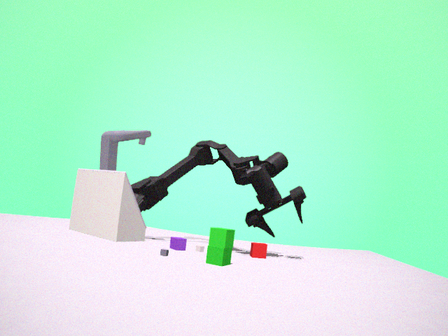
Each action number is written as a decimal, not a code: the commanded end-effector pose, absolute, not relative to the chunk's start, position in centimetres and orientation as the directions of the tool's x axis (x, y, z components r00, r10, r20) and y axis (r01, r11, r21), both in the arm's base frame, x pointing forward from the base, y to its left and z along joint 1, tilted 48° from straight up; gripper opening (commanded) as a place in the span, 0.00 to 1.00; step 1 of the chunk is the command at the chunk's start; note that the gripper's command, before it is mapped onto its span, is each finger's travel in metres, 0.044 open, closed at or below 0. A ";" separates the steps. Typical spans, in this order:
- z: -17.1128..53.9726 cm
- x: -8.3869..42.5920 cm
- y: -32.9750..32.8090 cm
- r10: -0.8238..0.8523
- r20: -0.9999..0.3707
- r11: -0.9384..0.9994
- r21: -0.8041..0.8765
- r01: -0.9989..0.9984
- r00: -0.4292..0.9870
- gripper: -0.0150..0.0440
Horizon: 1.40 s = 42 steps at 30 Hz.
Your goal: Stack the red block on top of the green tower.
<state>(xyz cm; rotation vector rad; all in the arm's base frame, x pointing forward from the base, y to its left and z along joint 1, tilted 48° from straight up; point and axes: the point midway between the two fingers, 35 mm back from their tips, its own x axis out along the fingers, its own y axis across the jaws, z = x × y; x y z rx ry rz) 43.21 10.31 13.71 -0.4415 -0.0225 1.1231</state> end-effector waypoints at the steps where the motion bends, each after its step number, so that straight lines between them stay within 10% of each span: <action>1: 12.6 44.6 9.0 0.840 -0.304 0.420 -0.158 -0.894 0.449 1.00; 26: 11.2 40.3 5.1 0.748 -0.654 0.585 0.574 -0.573 0.109 1.00; 42: 12.4 38.0 4.4 0.738 -0.674 0.603 0.673 -0.429 -0.020 1.00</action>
